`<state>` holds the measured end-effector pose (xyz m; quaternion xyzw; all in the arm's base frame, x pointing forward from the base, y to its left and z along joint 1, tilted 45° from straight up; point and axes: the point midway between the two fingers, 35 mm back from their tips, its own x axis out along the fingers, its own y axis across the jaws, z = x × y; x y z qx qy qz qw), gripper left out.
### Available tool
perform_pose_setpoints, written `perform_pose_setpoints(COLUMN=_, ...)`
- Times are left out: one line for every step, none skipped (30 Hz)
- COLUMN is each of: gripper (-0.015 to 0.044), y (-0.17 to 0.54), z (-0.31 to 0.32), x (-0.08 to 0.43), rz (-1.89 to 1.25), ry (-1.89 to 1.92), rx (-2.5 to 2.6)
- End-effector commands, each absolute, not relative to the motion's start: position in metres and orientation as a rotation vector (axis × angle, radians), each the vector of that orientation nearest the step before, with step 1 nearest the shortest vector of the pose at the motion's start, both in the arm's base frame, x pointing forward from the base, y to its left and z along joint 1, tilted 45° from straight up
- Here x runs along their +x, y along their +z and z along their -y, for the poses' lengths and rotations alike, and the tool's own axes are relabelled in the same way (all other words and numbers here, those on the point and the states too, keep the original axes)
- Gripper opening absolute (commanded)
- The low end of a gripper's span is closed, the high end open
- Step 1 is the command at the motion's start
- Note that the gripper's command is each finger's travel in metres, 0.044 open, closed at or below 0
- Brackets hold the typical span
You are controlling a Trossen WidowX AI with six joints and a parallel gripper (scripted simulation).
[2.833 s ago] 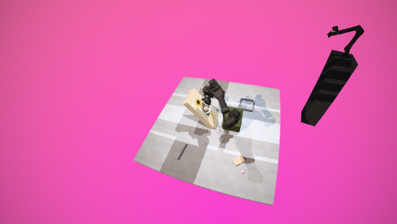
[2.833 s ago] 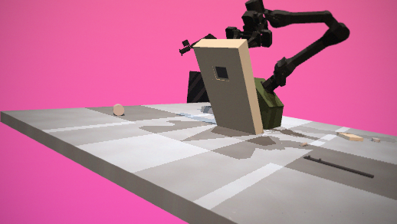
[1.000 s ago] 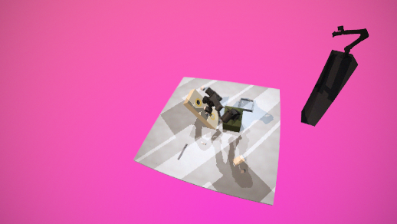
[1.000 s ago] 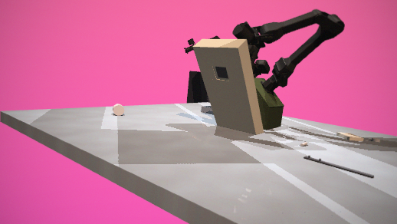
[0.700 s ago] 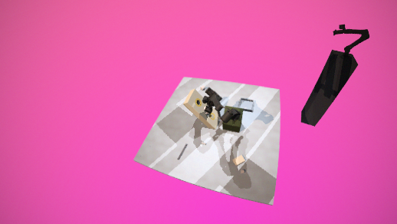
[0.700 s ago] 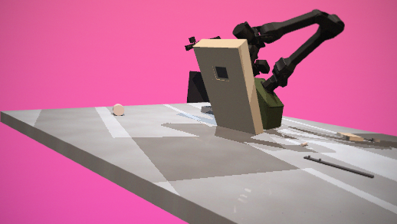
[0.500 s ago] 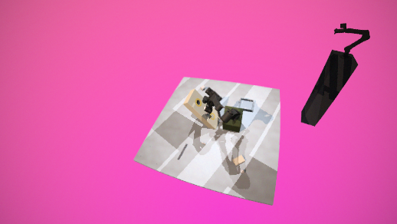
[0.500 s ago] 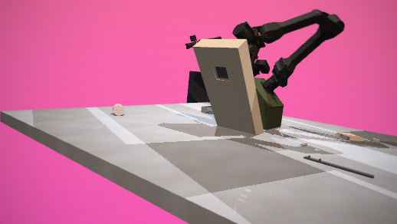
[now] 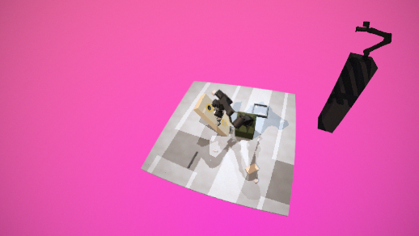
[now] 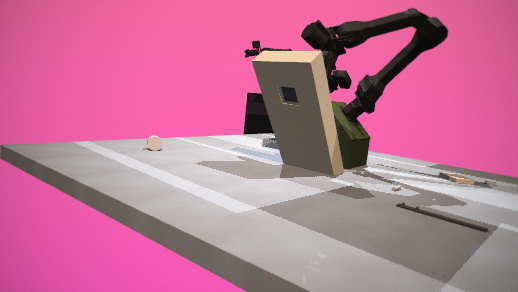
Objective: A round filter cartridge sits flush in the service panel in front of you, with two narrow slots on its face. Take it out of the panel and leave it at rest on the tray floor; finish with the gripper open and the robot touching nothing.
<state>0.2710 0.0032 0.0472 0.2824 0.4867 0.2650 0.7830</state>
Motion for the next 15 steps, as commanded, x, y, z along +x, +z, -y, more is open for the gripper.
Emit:
perform_pose_setpoints(gripper=0.0, y=0.056, z=0.01, x=0.271, rz=-1.045, ry=0.564, rx=0.605)
perform_pose_setpoints(gripper=0.0, y=0.058, z=0.014, x=0.27, rz=-1.046, ry=0.563, rx=0.604)
perform_pose_setpoints(gripper=0.0, y=0.061, z=0.018, x=0.269, rz=-1.047, ry=0.562, rx=0.603)
perform_pose_setpoints(gripper=0.0, y=0.064, z=0.021, x=0.267, rz=-1.048, ry=0.561, rx=0.602)
perform_pose_setpoints(gripper=0.0, y=0.067, z=0.025, x=0.266, rz=-1.049, ry=0.56, rx=0.602)
perform_pose_setpoints(gripper=0.0, y=0.07, z=0.028, x=0.264, rz=-1.05, ry=0.56, rx=0.602)
perform_pose_setpoints(gripper=0.0, y=0.073, z=0.032, x=0.263, rz=-1.05, ry=0.56, rx=0.602)
perform_pose_setpoints(gripper=0.0, y=0.076, z=0.035, x=0.261, rz=-1.05, ry=0.56, rx=0.602)
perform_pose_setpoints(gripper=0.0, y=0.079, z=0.039, x=0.259, rz=-1.05, ry=0.56, rx=0.602)
perform_pose_setpoints(gripper=0.0, y=0.082, z=0.042, x=0.257, rz=-1.05, ry=0.561, rx=0.602)
perform_pose_setpoints(gripper=0.0, y=0.085, z=0.045, x=0.255, rz=-1.05, ry=0.561, rx=0.603)
perform_pose_setpoints(gripper=0.0, y=0.089, z=0.048, x=0.253, rz=-1.049, ry=0.562, rx=0.604)
perform_pose_setpoints(gripper=0.0, y=0.092, z=0.051, x=0.251, rz=-1.049, ry=0.563, rx=0.605)
perform_pose_setpoints(gripper=0.0, y=0.096, z=0.054, x=0.249, rz=-1.048, ry=0.565, rx=0.606)
perform_pose_setpoints(gripper=0.0, y=0.1, z=0.057, x=0.247, rz=-1.046, ry=0.566, rx=0.607)
